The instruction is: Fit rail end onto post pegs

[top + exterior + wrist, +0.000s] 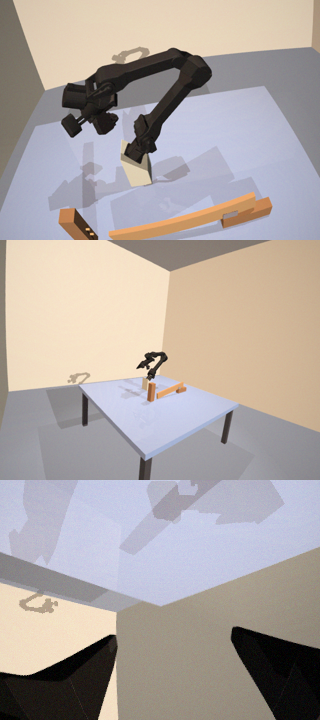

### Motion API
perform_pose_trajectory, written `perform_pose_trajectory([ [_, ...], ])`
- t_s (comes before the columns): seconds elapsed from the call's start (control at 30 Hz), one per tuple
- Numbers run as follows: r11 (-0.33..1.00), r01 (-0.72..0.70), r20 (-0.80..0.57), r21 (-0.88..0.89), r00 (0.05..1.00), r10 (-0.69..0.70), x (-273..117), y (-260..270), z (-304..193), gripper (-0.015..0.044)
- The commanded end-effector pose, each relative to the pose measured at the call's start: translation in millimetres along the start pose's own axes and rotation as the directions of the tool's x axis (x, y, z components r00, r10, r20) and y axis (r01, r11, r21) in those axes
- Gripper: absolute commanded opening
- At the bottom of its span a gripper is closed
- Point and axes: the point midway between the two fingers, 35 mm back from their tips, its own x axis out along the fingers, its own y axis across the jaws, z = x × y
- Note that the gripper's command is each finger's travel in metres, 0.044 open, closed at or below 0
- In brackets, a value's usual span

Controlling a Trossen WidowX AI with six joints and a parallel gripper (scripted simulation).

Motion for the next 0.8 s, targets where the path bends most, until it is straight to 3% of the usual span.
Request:
perform_pose_trajectory([
  [0.0,1.0,0.007,0.004,-0.005,1.0,-0.007,-0.8,-2.3,1.1,0.0426],
  [0.23,0.954,0.246,0.215,-0.169,0.954,-0.208,-39.7,-81.1,62.9,0.044],
  [0.4,0.879,0.39,0.42,-0.273,0.871,-0.255,-77.0,-121.4,132.0,0.044],
  [0.57,0.8,0.486,0.61,-0.352,0.767,-0.198,-114.2,-137.5,208.8,0.044],
  [0.77,0.717,0.55,0.779,-0.429,0.626,-0.015,-152.0,-126.5,301.7,0.044],
])
